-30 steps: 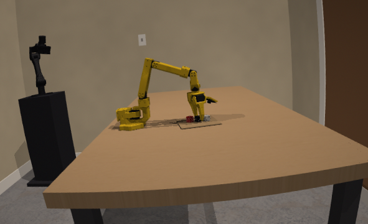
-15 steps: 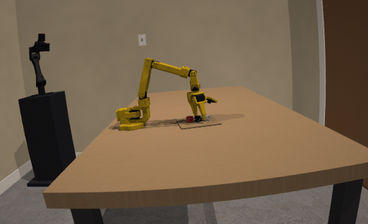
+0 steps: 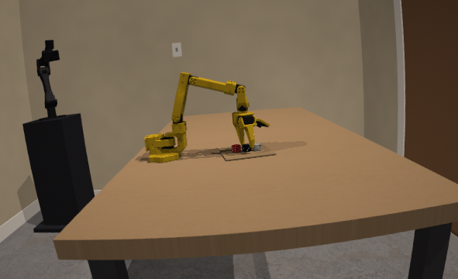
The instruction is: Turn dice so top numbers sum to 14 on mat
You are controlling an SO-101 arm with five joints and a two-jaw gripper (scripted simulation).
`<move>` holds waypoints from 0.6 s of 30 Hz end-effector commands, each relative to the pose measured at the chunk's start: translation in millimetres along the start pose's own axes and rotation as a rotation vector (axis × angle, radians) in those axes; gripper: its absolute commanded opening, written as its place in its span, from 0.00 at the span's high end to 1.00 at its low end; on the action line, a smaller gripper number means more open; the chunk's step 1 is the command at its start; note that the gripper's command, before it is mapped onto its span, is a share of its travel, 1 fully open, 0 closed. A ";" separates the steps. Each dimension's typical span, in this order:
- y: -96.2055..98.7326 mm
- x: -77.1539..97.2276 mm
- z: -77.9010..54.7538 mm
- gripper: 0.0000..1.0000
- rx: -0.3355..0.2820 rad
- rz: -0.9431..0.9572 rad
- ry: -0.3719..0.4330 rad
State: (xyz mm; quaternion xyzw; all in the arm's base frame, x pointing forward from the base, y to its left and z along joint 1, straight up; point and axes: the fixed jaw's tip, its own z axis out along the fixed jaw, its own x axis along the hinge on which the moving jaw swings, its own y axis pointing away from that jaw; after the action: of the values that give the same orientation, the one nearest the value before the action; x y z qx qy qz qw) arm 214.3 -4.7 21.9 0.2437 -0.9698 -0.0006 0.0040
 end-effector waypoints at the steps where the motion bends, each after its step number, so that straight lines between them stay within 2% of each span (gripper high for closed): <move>1: -6.6 -6.9 -25.8 0.71 0.035 0.004 -0.059; 3: -6.6 -6.9 -25.8 0.71 0.035 0.004 -0.059; 11: -4.8 -3.9 -50.8 0.71 0.035 0.004 -0.059; 18: -4.1 -2.8 -56.0 0.71 0.035 0.004 -0.059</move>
State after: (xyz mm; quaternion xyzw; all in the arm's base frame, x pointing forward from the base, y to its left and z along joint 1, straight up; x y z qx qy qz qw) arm 212.6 -4.6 62.7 0.2437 -0.9698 -0.0016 0.0072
